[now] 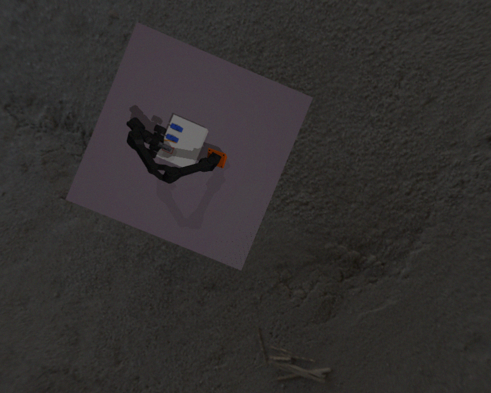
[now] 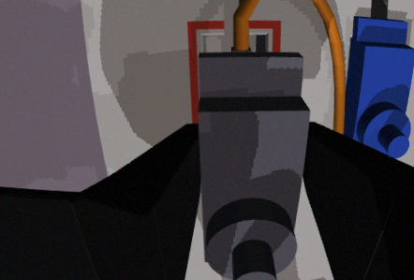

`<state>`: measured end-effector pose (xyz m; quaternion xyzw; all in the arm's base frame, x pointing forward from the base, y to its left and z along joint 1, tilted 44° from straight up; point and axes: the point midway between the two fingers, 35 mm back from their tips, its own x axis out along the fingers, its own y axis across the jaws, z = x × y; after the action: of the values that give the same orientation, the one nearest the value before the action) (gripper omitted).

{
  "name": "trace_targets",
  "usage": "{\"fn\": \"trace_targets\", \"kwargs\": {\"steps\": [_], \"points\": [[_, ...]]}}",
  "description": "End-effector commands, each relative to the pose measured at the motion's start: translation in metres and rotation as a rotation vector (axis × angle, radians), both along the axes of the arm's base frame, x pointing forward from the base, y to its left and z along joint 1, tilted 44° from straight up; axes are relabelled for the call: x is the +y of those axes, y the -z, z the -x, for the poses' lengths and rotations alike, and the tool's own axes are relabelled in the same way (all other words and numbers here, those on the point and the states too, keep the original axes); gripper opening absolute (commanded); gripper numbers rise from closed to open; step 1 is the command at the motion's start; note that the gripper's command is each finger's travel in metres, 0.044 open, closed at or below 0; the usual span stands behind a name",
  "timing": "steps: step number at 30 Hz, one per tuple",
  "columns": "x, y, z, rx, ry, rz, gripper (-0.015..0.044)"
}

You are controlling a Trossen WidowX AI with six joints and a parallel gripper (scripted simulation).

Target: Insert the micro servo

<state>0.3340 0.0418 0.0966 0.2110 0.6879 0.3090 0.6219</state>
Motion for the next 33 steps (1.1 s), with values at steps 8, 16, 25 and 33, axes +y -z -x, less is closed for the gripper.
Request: {"fn": "trace_targets", "kwargs": {"steps": [8, 16, 25, 33], "points": [[0.011, 0.009, -0.002, -0.008, 0.005, -0.001, 0.0], [0.012, 0.011, -0.002, -0.008, 0.005, -0.002, 0.0], [0.015, 0.014, -0.001, -0.008, 0.005, -0.002, 0.0], [0.02, 0.02, 0.0, -0.008, 0.005, -0.002, 0.0]]}}
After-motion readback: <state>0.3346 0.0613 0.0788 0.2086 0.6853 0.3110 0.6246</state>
